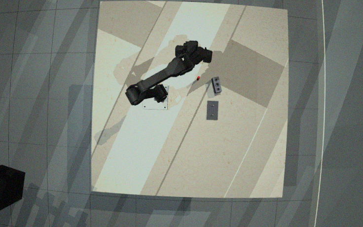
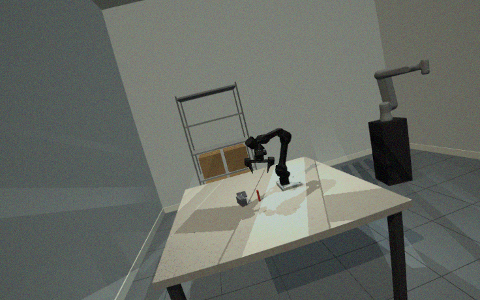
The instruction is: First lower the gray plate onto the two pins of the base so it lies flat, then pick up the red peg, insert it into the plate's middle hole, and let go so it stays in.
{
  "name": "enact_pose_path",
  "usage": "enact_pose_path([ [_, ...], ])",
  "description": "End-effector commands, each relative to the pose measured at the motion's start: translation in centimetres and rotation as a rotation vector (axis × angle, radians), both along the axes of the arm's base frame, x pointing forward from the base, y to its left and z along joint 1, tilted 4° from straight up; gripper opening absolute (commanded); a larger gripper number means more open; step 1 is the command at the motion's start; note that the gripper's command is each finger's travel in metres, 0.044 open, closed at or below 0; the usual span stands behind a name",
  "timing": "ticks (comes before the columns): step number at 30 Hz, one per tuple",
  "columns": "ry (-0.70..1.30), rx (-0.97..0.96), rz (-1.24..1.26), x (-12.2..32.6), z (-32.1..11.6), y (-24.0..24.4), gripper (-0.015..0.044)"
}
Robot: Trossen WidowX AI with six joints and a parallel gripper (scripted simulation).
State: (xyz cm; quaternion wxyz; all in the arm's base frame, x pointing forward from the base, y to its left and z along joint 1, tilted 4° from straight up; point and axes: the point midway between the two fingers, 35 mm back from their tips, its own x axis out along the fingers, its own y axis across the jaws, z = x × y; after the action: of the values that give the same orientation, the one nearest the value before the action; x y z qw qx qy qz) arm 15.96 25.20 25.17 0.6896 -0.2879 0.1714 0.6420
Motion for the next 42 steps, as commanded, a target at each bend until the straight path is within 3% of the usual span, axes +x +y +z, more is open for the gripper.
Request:
enact_pose_path([
  [1,0.590,-0.119,-0.706,7.0,-2.1,-1.8,0.0440],
  [13,1.130,-0.143,-1.635,13.6,-5.6,-5.8,0.0440],
  [23,1.349,-0.039,-2.410,17.3,-8.7,-11.4,0.0440],
  [37,1.355,-0.028,-2.457,17.5,-8.9,-11.3,0.0440],
  [42,1.346,-0.030,-2.459,17.7,-12.6,-11.1,0.0440],
])
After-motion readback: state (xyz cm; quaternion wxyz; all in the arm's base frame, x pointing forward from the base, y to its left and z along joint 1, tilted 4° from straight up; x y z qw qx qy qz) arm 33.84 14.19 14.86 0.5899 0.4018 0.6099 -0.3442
